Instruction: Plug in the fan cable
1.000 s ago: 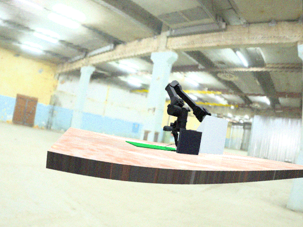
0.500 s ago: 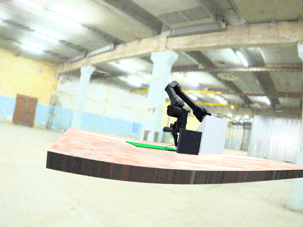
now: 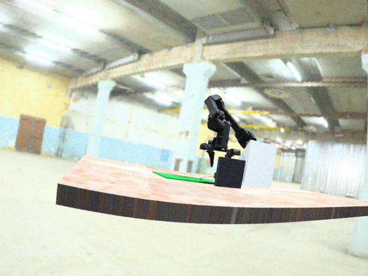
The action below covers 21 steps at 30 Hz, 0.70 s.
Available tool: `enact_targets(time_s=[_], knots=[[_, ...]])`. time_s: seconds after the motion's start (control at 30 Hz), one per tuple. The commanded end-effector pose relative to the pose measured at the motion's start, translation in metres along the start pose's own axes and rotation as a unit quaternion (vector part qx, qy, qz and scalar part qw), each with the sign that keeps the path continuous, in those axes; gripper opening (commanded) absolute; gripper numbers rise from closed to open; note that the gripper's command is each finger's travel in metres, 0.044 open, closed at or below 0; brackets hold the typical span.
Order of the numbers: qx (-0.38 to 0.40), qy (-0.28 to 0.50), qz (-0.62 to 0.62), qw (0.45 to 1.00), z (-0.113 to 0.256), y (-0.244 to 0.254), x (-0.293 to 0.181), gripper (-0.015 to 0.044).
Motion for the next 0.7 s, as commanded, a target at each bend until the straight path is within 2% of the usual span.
enact_targets(time_s=[0.0,0.1,0.4,0.67], knots=[[-0.004,0.000,-0.006,1.000,0.007,0.001,0.001,0.0260],[-0.006,0.002,-0.005,1.000,0.008,0.013,0.016,0.0260],[-0.003,-0.003,-0.005,1.000,0.007,0.054,0.108,0.0260],[-0.003,-0.003,-0.005,1.000,0.007,0.054,0.110,0.0260]])
Point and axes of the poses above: the point midway between the two fingers, 35 mm back from their tips, its own z axis back along the fingers, its own y axis across the jaws, x = y × z, the point moved 9 cm from there along z, back along the fingers, and after that the axes turned 15 degrees about -z, right-handed, at the moved point
